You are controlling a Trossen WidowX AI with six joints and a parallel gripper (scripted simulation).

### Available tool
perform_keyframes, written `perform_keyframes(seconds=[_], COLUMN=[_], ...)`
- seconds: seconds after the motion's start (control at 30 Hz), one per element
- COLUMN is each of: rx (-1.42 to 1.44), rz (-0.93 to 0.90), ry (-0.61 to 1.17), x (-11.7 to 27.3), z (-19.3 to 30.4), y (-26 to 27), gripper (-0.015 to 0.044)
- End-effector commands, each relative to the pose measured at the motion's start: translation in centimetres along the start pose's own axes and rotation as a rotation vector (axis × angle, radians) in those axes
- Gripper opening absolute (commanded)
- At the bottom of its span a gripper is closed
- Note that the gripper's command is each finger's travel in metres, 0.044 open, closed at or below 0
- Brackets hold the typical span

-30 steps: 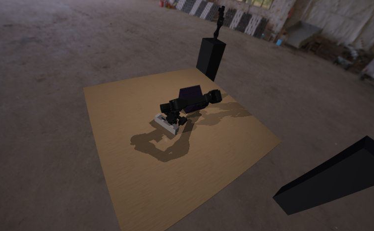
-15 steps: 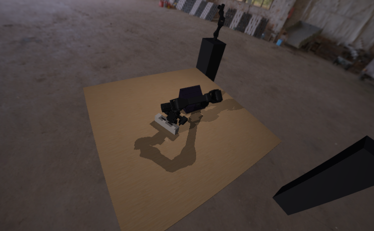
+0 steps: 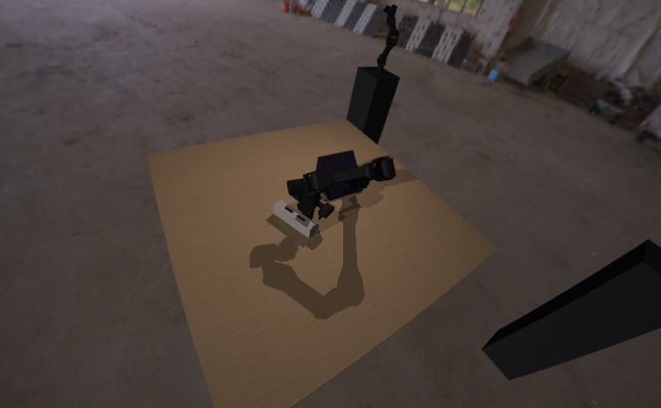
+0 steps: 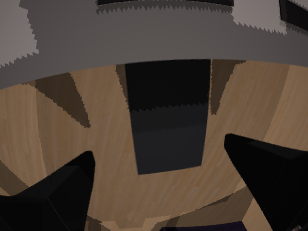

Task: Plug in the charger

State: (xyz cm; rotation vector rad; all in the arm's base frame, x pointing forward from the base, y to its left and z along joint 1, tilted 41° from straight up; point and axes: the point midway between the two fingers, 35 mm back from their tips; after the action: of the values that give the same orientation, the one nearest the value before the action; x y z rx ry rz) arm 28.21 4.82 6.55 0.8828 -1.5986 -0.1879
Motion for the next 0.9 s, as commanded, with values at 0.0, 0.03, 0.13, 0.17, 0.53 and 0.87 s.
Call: perform_keyframes(seconds=[0.0,0.03,0.13,0.17,0.53,0.87], rx=[0.006,0.006,0.006,0.006,0.006,0.006], rz=[0.006,0.006,0.006,0.006,0.005,0.005], ry=[-0.006,-0.006,-0.006,-0.006,-0.006,-0.006], x=[0.1,0.1,0.1,0.1,-0.1,-0.3], z=[0.4,0.5,0.9,1.0,2.3,3.5], y=[0.0,0.0,0.0,0.0,0.1,0.2], gripper=[0.0440,0.0440,0.0440,0.0440,0.0440,0.0440])
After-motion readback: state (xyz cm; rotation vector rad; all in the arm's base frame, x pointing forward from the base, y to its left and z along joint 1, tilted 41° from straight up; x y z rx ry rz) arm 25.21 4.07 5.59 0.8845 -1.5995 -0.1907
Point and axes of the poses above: the point midway between the two fingers, 35 mm back from their tips, its own x axis back along the fingers, its own y axis across the jaws, z = x × y, and after that the axes turned 4 degrees about x, right-handed
